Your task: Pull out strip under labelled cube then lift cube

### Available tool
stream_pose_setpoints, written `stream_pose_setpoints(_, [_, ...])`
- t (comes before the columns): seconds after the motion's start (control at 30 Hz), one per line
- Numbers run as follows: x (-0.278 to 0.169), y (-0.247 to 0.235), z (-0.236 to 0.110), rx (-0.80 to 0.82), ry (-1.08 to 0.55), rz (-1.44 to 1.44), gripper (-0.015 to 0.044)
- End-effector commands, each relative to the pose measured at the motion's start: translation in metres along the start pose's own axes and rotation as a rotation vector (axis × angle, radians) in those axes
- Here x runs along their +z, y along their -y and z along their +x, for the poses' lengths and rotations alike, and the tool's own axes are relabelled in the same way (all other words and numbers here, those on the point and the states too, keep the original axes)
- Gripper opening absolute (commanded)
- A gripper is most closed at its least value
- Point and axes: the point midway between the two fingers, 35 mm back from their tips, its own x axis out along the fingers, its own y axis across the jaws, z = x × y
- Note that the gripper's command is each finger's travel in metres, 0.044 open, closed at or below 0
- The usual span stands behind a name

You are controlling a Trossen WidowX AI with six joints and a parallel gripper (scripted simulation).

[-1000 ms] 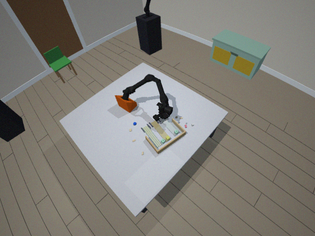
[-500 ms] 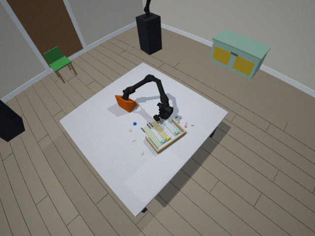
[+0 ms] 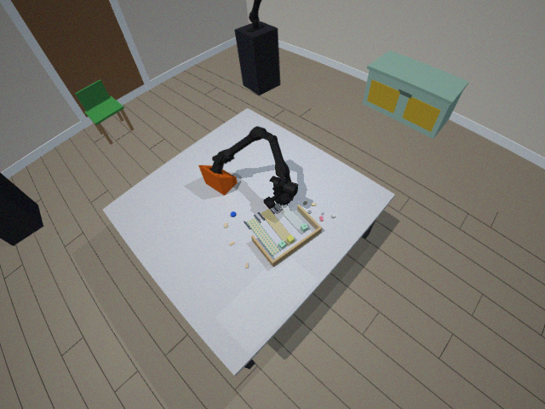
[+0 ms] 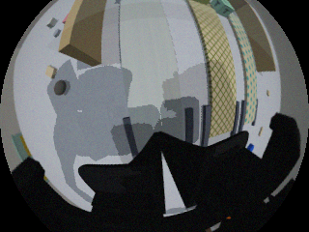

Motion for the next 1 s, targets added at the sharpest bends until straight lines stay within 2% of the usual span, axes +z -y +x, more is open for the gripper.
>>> stream_pose_setpoints(0.0, [-0.013, -0.001, 0.006, -0.007, -0.018, 0.003, 0.0])
stream_pose_setpoints(0.97, [-0.056, -0.001, 0.006, -0.007, -0.02, 0.005, 0.0])
